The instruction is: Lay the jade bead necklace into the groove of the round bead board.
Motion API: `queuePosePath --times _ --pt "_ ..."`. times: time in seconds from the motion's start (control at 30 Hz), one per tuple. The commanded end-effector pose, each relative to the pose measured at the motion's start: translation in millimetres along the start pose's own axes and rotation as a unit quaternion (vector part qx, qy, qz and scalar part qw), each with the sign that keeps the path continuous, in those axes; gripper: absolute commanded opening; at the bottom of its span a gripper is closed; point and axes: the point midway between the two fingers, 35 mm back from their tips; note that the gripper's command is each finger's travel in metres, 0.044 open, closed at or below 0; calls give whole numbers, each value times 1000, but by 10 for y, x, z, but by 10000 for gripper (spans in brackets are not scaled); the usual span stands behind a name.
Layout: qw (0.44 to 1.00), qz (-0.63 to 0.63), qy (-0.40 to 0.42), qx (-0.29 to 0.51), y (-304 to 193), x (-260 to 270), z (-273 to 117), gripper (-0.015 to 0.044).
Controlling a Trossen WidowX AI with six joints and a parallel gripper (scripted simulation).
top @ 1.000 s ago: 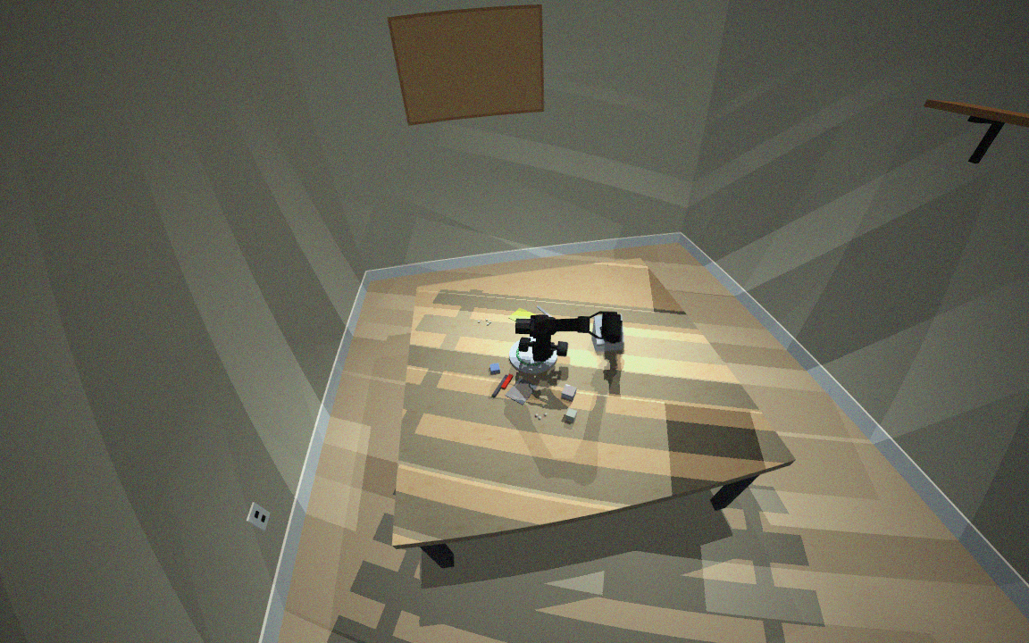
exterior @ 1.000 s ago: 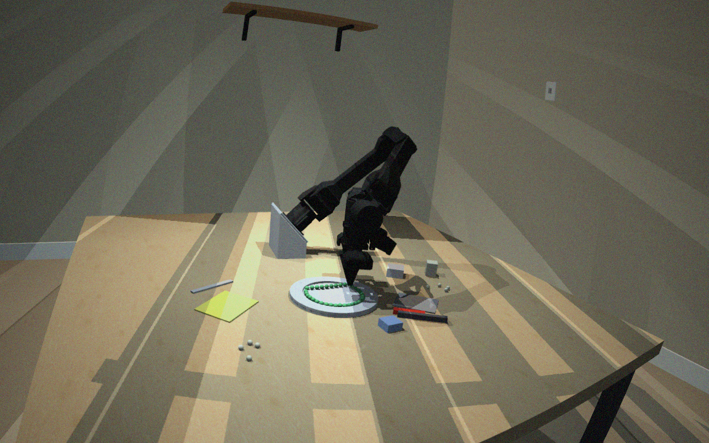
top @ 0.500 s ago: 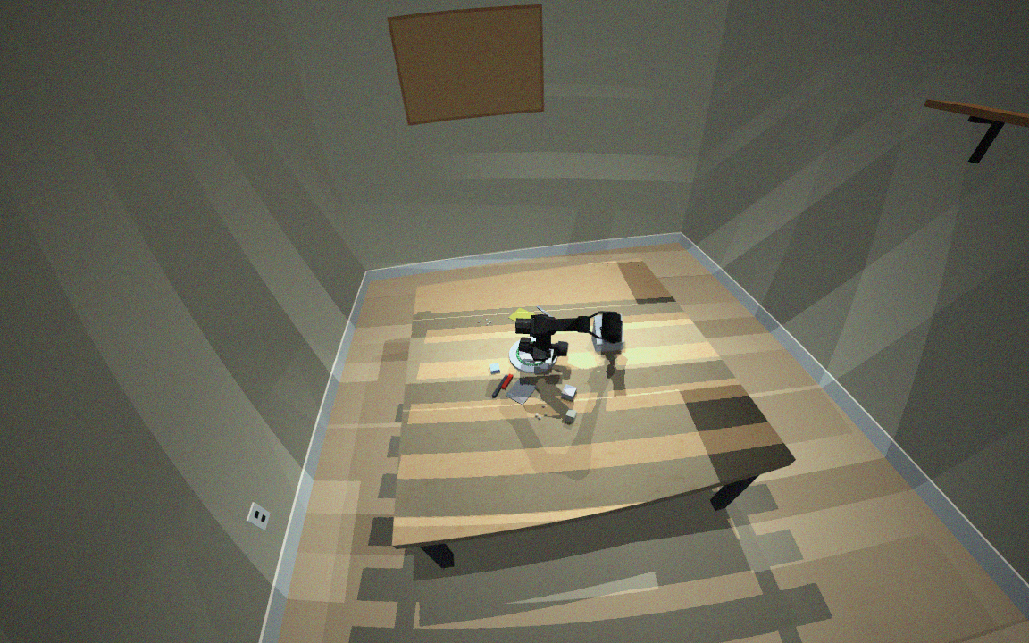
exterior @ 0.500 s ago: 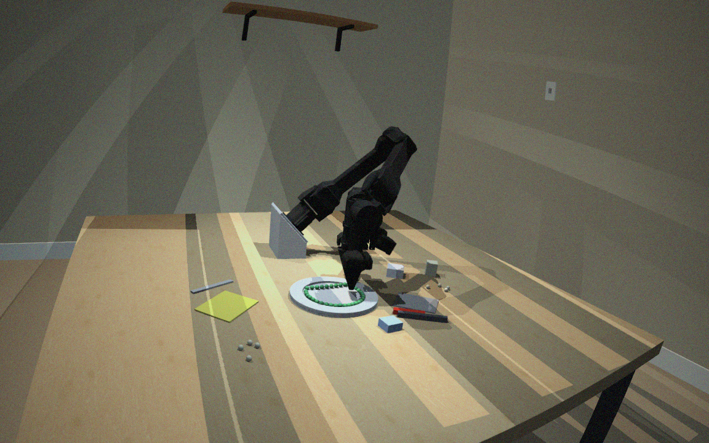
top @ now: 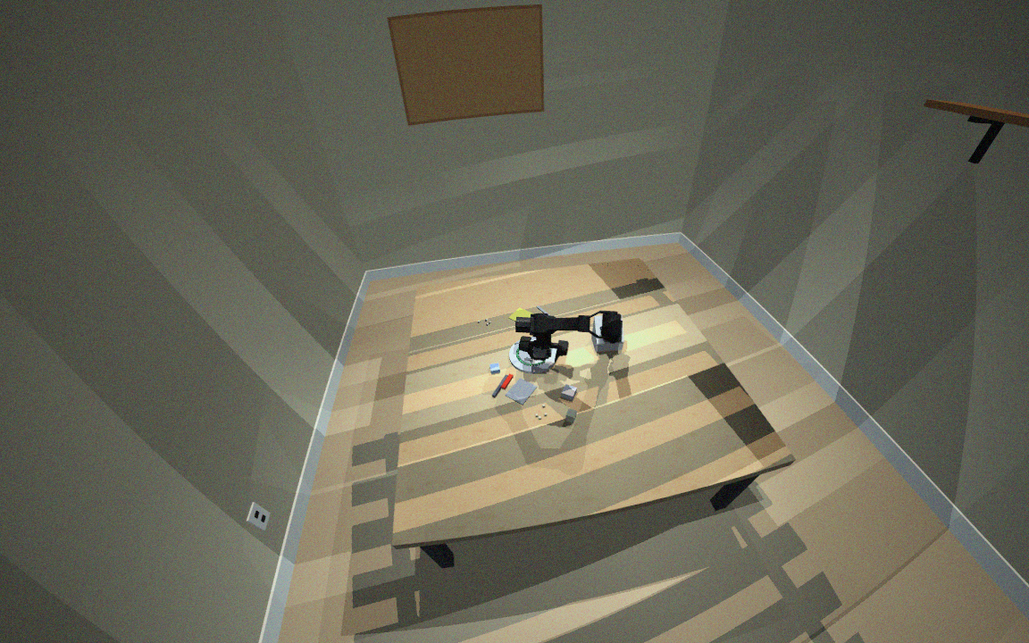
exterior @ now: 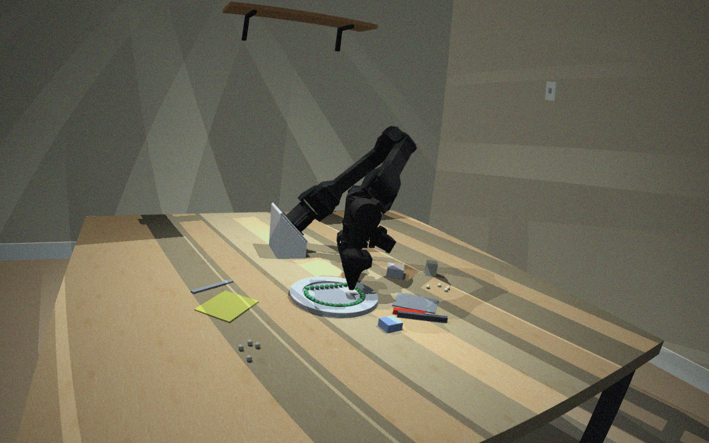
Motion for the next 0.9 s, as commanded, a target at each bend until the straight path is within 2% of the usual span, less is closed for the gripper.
queuePosePath --times 0.0,0.17,0.23,0.3,0.43,0.57,0.7,0.87 --pt "1000 -2 -1 -1 7 -2 -7 440" --pt "1000 -2 -1 -1 7 -2 -7 440" --pt "999 37 -1 0 -25 -17 -18 387" --pt "990 144 -2 2 -117 -56 -48 335" --pt "928 372 -4 4 -325 -130 -116 230" --pt "816 578 -8 5 -543 -182 -180 125" --pt "659 752 -11 5 -766 -214 -241 120" --pt "419 908 -5 0 -1025 -236 -323 120"
Point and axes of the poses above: the point midway between the two fingers, 35 mm back from their tips, its own z axis out along the fingers, its own x axis across the jaws, y = z × x, and after that the axes turned 9 degrees about -z, right-handed
